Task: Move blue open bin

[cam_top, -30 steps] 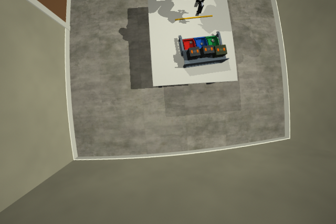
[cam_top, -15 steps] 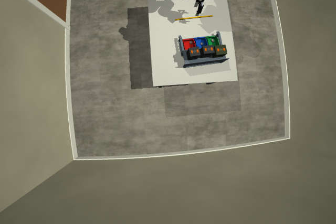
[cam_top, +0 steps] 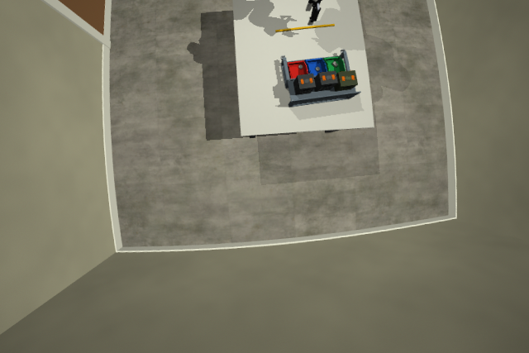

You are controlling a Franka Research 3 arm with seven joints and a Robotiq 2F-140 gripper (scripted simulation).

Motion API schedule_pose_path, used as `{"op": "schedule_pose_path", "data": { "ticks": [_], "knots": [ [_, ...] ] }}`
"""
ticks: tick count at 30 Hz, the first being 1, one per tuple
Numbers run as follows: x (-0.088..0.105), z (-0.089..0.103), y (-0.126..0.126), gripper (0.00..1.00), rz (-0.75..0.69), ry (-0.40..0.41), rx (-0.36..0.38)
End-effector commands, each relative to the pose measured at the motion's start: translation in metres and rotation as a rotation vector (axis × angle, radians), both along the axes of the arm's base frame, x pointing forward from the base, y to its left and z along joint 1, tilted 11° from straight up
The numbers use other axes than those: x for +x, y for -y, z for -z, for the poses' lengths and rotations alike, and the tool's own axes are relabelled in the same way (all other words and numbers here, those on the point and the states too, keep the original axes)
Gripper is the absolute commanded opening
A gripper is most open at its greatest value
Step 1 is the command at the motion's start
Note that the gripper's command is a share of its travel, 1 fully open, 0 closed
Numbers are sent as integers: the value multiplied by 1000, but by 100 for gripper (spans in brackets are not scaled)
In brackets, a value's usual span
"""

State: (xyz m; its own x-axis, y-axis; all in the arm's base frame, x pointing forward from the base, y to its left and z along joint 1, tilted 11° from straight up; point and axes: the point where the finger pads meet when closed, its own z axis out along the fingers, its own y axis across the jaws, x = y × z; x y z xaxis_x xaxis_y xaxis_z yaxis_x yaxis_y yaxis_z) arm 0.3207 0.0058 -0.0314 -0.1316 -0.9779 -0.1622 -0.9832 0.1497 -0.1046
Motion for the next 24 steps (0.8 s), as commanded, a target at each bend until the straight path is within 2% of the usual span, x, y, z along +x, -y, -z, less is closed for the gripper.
{"op": "schedule_pose_path", "data": {
  "ticks": [1, 11, 12, 16, 24],
  "knots": [
    [2, -30, -2, 57, -96, -22, 17],
    [2, -30, -2, 57, -96, -22, 17],
    [1, -6, -1, 57, -19, -4, 3],
    [3, -30, -3, 57, -96, -22, 17],
    [3, -30, -3, 57, -96, -22, 17]
  ]
}}
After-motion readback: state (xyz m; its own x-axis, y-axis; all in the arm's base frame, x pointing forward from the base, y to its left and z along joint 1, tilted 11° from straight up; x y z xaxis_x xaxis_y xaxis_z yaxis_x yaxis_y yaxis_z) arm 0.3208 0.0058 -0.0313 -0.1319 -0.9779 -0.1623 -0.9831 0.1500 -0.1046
